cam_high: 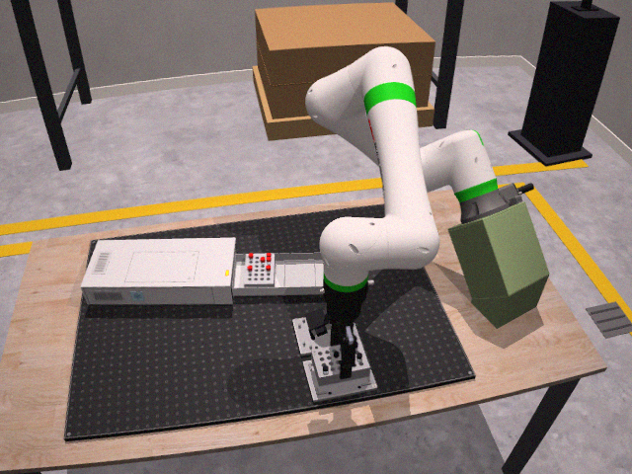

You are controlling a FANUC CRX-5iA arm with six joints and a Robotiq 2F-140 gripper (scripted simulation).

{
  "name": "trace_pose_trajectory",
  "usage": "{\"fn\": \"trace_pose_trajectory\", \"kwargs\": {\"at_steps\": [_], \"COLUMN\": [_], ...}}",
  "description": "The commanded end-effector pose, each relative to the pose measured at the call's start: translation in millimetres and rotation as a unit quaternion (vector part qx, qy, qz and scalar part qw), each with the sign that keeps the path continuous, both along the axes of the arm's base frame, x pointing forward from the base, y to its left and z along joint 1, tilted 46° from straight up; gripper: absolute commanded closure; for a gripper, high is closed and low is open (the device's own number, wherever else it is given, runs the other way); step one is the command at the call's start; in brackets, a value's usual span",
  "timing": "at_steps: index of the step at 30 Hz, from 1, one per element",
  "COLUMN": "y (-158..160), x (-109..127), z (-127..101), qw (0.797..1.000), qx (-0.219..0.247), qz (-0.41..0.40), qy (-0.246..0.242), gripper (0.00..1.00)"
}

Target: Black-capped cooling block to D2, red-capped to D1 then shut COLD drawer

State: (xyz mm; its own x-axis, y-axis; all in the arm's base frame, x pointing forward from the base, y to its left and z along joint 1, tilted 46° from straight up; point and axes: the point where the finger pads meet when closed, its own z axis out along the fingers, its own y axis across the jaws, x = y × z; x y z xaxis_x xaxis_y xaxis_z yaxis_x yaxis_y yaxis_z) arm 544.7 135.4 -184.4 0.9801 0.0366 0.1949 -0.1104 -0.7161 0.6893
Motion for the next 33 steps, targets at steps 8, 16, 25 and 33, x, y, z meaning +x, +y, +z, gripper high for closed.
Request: {"fn": "trace_pose_trajectory", "kwargs": {"at_steps": [8,16,25,33], "y": [-0.2,-1.0,-1.6,-0.6], "x": [1.0,1.2,1.4,1.1], "z": [-1.0,-1.8,-2.4,-1.4], "qw": [1.000,1.000,1.000,1.000], "qx": [0.001,0.001,0.001,0.001], "qz": [0.001,0.001,0.001,0.001], "qy": [-0.001,-0.001,-0.001,-0.001], "gripper": [0.90,0.90,0.90,0.90]}}
